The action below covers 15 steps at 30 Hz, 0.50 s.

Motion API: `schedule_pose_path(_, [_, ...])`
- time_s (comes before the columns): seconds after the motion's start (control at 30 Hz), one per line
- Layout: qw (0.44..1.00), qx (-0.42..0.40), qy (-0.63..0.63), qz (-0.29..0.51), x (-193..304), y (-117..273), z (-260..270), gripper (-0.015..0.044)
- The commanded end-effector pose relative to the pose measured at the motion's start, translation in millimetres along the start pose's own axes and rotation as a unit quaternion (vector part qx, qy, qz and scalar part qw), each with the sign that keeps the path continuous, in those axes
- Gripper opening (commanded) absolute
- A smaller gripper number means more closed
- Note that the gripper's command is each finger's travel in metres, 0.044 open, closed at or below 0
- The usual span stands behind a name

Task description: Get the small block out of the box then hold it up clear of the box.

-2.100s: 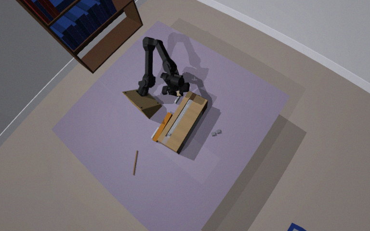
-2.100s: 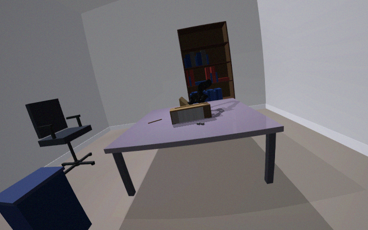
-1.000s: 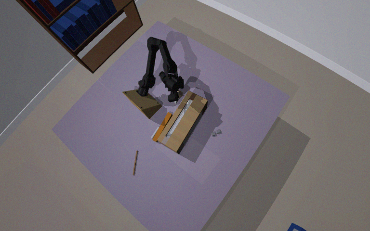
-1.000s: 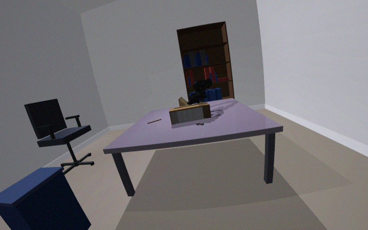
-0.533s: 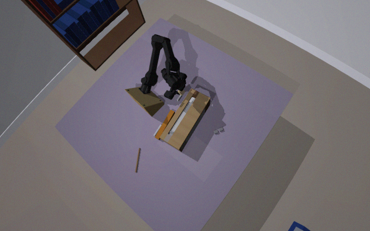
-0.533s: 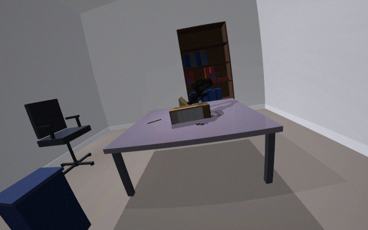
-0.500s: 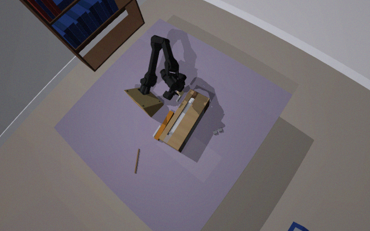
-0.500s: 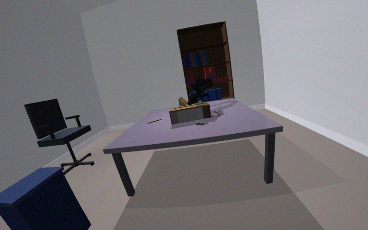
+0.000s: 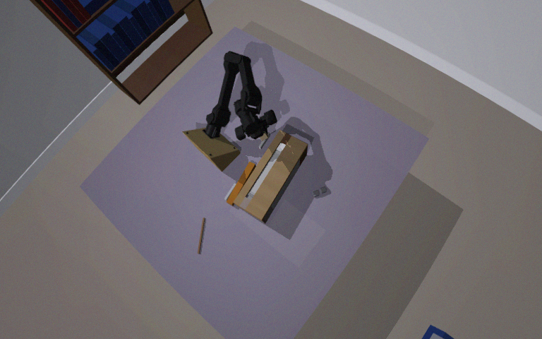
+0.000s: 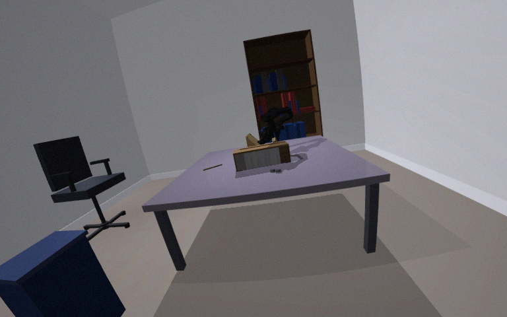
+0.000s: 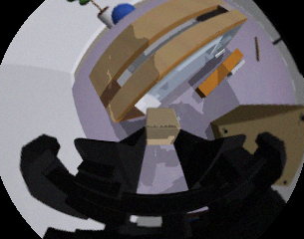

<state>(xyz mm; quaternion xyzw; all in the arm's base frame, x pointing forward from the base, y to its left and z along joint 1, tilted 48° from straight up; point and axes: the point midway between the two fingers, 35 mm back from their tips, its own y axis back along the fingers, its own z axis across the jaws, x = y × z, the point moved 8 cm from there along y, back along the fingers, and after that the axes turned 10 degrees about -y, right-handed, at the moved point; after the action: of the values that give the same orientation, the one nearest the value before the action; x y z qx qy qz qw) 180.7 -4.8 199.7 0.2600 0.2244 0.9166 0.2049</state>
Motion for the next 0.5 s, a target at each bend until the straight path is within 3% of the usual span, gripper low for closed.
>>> schedule_pose_path(0.0, [0.997,-0.008,-0.083,0.002,-2.0,4.2,2.1,0.0])
schedule_pose_path(0.47, [0.925,-0.024,-0.379,0.017,-5.4,15.8,2.7,0.0])
